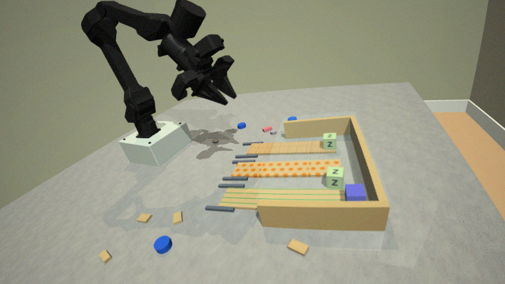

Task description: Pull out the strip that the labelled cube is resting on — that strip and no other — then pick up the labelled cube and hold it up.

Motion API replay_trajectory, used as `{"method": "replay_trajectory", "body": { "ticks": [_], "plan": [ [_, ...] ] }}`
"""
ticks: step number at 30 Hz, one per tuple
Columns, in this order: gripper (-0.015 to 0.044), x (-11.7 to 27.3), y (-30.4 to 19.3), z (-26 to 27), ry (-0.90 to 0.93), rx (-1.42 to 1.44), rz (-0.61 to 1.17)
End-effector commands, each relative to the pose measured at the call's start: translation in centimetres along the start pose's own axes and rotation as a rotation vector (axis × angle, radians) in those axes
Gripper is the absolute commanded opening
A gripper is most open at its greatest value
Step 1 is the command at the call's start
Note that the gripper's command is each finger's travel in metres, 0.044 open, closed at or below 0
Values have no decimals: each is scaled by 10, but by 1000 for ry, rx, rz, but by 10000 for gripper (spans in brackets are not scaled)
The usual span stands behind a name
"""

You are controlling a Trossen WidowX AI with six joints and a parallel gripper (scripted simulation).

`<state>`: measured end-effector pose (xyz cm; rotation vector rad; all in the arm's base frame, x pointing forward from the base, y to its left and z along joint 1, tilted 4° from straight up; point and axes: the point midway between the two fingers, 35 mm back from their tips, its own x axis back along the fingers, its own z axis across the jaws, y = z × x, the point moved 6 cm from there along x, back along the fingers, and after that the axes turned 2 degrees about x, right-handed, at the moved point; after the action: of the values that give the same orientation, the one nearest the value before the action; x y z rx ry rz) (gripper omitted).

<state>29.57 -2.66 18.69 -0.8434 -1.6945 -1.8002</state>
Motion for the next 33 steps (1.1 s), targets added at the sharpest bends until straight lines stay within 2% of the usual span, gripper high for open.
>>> {"method": "replay_trajectory", "body": {
  "ticks": [1,3,4,11,33],
  "plan": [
    [59,-29,11,14,18,34,202],
    [6,-43,13,21,26,58,295],
    [0,-49,14,25,29,70,341],
    [0,-93,10,49,45,154,631],
    [0,-114,-3,50,45,156,638]
  ]
}}
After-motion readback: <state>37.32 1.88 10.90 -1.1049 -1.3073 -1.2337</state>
